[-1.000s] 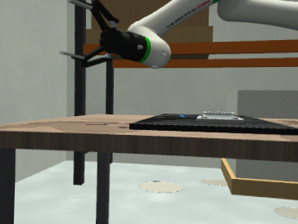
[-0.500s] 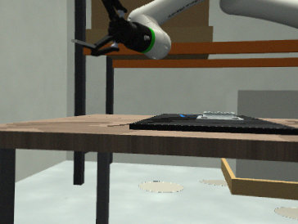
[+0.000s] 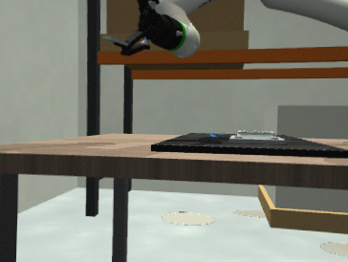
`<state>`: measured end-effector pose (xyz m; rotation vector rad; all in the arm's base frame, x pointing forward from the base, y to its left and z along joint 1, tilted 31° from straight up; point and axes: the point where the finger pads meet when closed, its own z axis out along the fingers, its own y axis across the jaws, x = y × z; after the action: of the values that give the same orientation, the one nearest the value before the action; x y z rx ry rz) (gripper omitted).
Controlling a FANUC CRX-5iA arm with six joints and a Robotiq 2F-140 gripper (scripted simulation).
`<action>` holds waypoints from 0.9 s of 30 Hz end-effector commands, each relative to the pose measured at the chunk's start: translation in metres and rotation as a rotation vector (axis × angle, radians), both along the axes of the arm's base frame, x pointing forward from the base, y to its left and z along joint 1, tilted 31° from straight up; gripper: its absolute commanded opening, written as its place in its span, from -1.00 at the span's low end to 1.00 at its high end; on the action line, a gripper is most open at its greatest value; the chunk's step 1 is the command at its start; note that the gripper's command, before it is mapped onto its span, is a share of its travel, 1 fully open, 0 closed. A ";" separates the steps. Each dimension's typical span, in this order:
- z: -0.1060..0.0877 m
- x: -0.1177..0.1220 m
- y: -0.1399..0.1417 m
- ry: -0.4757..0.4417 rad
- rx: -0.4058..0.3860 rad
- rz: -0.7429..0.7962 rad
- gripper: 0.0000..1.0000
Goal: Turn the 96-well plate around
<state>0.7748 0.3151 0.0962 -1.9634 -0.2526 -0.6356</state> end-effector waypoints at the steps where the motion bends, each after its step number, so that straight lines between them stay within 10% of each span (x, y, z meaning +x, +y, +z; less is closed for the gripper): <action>1: 0.005 -0.021 -0.003 0.035 -0.040 0.039 1.00; 27: 0.023 -0.103 -0.041 0.201 -0.279 0.154 1.00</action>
<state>0.6835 0.2817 0.1159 -2.1789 -0.3668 -0.3635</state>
